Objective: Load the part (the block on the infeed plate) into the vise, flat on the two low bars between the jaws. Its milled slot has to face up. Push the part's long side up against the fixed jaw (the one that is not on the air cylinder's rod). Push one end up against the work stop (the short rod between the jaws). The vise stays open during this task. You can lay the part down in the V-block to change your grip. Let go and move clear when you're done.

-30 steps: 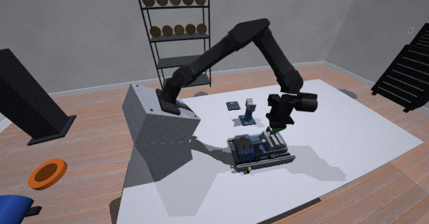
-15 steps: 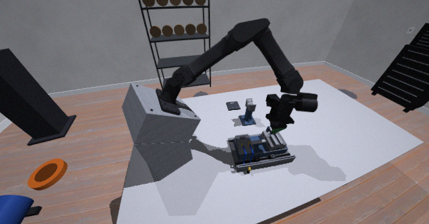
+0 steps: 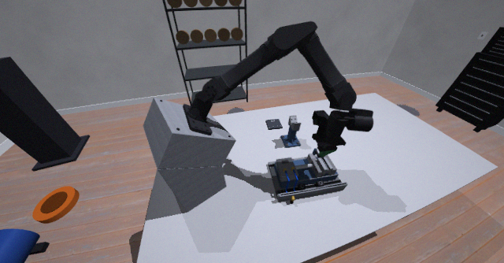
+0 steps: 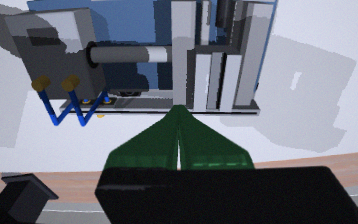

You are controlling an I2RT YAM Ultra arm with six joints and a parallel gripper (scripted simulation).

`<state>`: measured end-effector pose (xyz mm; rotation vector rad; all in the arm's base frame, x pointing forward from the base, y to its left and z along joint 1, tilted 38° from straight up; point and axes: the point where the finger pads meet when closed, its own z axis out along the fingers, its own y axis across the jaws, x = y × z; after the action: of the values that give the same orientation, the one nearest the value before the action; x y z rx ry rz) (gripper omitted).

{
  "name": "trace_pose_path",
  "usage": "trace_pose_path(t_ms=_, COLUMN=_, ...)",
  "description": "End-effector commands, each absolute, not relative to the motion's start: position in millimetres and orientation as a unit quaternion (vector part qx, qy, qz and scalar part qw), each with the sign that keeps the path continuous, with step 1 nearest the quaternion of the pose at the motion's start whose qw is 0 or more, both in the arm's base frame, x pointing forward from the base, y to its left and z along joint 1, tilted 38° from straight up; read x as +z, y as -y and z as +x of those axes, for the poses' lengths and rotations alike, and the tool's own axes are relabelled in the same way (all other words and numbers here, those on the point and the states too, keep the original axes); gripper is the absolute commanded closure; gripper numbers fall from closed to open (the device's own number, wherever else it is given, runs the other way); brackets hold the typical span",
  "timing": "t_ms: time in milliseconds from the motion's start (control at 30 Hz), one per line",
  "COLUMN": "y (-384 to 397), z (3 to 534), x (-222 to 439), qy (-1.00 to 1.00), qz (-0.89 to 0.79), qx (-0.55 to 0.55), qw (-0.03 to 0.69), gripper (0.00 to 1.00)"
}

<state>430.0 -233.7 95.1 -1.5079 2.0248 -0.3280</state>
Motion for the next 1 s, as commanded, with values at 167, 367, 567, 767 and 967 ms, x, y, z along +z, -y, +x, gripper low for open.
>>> trace_pose_path(t_ms=167, y=242.8, z=423.6, x=111.5, qy=-0.759, qz=-0.560, qx=-0.141, qw=0.300, gripper=1.00)
trace_pose_path(t_ms=367, y=243.2, z=424.4, x=111.2, qy=-0.758, qz=-0.560, qx=-0.143, qw=0.301, gripper=1.00)
trace_pose_path(t_ms=567, y=242.9, z=425.2, x=108.8, qy=-0.759, qz=-0.559, qx=-0.142, qw=0.301, gripper=1.00)
trace_pose_path(t_ms=767, y=241.7, z=426.8, x=93.2, qy=-0.765, qz=-0.556, qx=-0.130, qw=0.298, gripper=1.00)
trace_pose_path(t_ms=967, y=232.8, z=435.0, x=79.7, qy=-0.763, qz=-0.562, qx=-0.121, qw=0.295, gripper=1.00)
